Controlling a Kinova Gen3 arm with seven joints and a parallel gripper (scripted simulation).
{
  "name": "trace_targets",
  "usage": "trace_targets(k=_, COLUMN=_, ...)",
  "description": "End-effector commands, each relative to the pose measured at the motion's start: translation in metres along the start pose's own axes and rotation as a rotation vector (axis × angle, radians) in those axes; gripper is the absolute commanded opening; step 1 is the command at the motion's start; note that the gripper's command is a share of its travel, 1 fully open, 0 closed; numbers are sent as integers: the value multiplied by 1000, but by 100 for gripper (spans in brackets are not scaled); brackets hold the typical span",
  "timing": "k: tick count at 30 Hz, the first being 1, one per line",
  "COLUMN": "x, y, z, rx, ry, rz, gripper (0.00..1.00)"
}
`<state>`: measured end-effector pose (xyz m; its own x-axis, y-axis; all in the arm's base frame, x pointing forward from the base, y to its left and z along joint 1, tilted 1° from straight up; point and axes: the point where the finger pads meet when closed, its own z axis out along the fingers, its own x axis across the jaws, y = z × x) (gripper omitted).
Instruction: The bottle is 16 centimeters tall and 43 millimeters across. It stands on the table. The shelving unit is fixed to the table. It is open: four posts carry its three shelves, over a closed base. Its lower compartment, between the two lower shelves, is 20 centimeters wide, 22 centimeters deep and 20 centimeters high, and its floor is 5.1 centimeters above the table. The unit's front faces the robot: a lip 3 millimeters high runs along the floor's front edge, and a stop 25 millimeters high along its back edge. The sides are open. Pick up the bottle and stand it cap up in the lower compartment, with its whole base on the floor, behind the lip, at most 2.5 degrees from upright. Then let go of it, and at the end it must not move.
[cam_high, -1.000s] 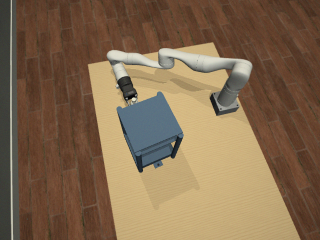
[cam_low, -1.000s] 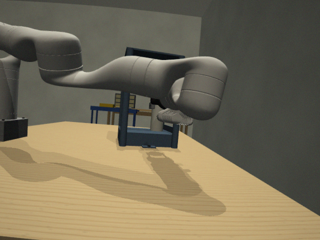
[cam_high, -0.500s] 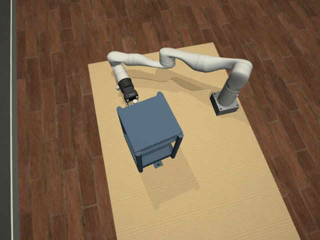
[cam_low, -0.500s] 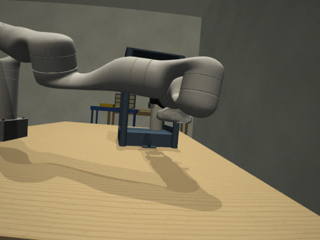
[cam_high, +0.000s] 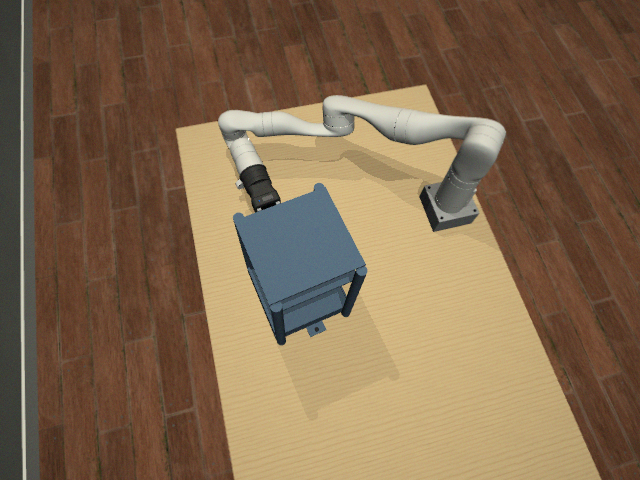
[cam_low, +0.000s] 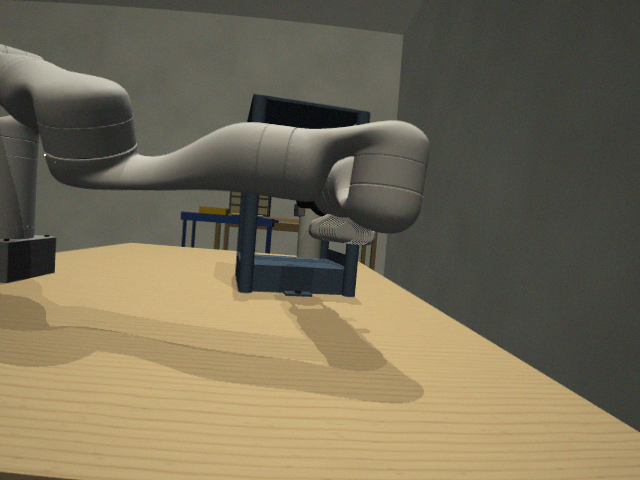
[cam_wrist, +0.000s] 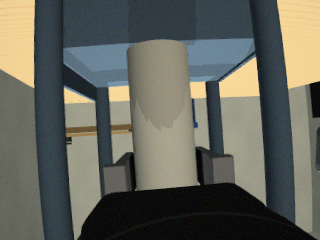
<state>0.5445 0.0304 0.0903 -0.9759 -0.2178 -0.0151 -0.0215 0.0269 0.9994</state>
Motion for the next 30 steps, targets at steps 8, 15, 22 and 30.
trace_targets(k=8, x=2, y=1, z=27, rx=-9, ry=-6, rz=6, gripper=0)
trace_targets(k=15, x=2, y=1, z=51, rx=-9, ry=-6, rz=6, gripper=0)
trace_targets(k=22, x=2, y=1, z=66, rx=-9, ry=-6, rz=7, gripper=0)
trace_targets(k=30, x=2, y=1, z=83, rx=-9, ry=-6, rz=7, gripper=0)
